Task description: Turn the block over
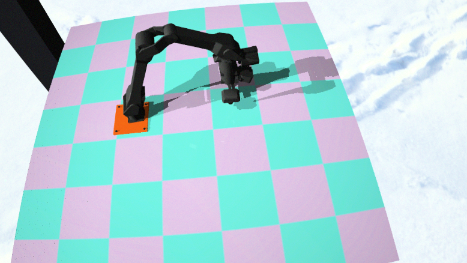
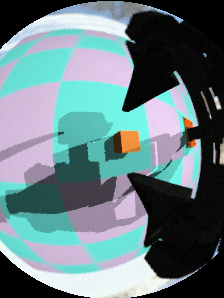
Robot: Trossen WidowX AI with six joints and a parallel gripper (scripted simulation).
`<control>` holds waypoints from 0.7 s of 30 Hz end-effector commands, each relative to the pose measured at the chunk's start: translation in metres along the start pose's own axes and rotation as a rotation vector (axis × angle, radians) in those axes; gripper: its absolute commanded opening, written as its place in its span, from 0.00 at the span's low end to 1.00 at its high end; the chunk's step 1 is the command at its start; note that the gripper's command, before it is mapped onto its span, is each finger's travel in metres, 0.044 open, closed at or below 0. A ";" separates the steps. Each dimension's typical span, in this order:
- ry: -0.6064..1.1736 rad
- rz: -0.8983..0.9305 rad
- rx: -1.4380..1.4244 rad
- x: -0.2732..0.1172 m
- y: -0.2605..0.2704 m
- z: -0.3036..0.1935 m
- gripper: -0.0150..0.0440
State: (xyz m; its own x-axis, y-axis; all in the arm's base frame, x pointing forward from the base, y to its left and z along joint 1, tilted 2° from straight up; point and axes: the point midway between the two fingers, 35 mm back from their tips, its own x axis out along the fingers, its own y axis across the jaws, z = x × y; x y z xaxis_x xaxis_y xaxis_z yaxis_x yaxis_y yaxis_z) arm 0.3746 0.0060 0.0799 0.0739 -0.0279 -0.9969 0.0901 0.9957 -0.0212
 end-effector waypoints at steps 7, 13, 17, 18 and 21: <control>0.008 0.003 -0.006 0.016 0.000 -0.003 1.00; 0.008 0.003 -0.006 0.016 0.000 -0.003 0.73; 0.008 0.003 -0.006 0.016 0.000 -0.003 0.56; 0.008 0.003 -0.006 0.016 0.000 -0.003 0.51; 0.008 0.003 -0.006 0.016 0.000 -0.003 0.44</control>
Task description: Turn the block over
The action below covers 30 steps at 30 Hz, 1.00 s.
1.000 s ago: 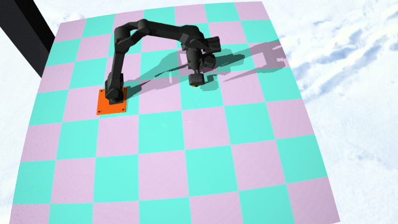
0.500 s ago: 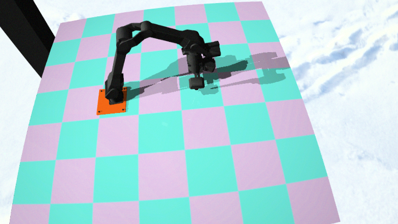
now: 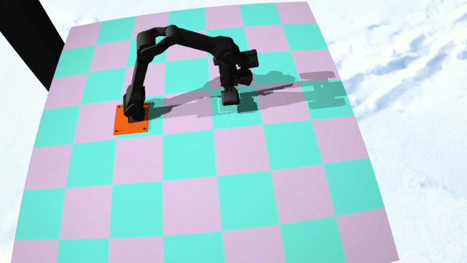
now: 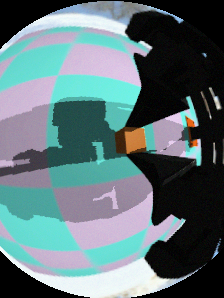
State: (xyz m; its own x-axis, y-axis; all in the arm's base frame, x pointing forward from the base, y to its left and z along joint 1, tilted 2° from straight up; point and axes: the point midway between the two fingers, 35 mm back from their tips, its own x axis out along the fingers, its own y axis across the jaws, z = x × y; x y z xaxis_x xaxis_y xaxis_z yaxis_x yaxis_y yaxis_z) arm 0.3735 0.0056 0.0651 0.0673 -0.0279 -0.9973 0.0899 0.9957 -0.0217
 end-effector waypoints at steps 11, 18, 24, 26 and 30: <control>0.002 0.004 -0.005 0.001 0.000 -0.001 0.32; 0.002 0.004 -0.005 -0.020 0.000 0.000 0.25; -0.001 0.004 -0.006 -0.029 0.000 0.000 0.25; -0.020 0.003 -0.006 -0.028 0.000 0.000 0.25; -0.080 0.003 -0.008 -0.026 0.001 0.001 0.25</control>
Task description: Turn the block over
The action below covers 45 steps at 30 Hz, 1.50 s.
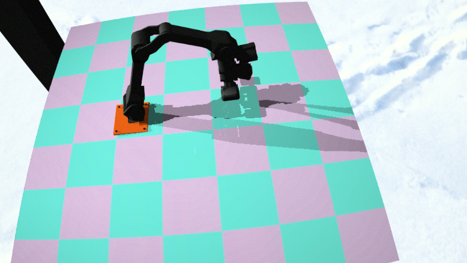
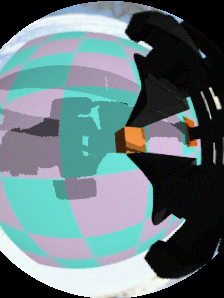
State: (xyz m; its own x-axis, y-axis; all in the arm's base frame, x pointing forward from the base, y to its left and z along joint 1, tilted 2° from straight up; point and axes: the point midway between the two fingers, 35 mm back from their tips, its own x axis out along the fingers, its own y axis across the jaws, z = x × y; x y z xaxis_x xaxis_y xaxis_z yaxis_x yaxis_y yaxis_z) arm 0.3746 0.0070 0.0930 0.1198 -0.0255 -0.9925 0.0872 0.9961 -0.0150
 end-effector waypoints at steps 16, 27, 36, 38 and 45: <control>-0.264 -0.004 -0.008 0.008 0.000 -0.002 0.25; -0.427 -0.003 -0.005 0.008 0.000 -0.007 0.25; -0.520 -0.002 -0.006 0.016 0.000 -0.004 0.25; -0.553 -0.002 -0.007 0.021 0.001 -0.002 0.25; -0.667 -0.001 -0.010 0.032 0.002 0.002 0.25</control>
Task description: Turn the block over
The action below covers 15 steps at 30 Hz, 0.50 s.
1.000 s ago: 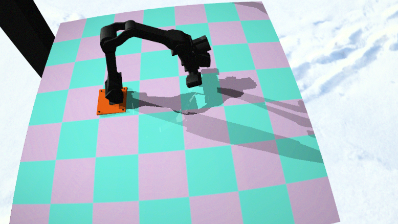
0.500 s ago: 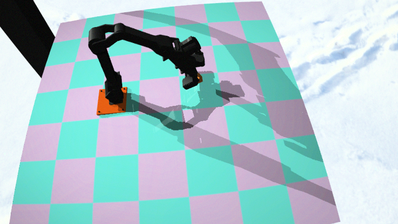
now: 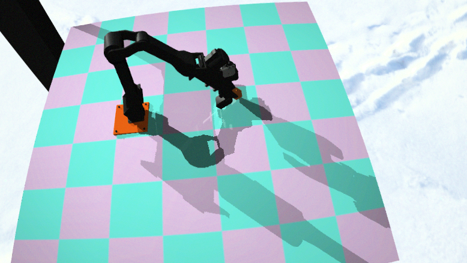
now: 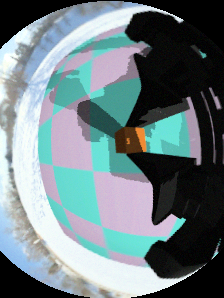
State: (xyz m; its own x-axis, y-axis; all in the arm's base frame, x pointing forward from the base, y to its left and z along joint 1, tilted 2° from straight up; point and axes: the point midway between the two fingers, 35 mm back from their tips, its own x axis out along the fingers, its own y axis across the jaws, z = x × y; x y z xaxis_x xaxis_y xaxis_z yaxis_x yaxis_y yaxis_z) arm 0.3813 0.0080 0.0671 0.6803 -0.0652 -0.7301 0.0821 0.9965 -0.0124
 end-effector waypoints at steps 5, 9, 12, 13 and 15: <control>-0.117 -0.004 -0.008 0.008 0.000 -0.008 0.25; -0.182 -0.004 -0.008 0.009 0.000 -0.011 0.25; -0.230 -0.004 -0.007 0.008 -0.001 -0.013 0.25; -0.246 -0.004 -0.007 0.007 -0.001 -0.014 0.25; -0.278 -0.004 -0.006 0.006 -0.001 -0.015 0.25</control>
State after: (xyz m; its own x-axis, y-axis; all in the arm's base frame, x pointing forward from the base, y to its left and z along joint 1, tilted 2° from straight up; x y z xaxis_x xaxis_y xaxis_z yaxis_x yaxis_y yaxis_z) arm 0.3796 0.0079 0.0561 0.8377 -0.0746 -0.5411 0.0812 0.9966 -0.0117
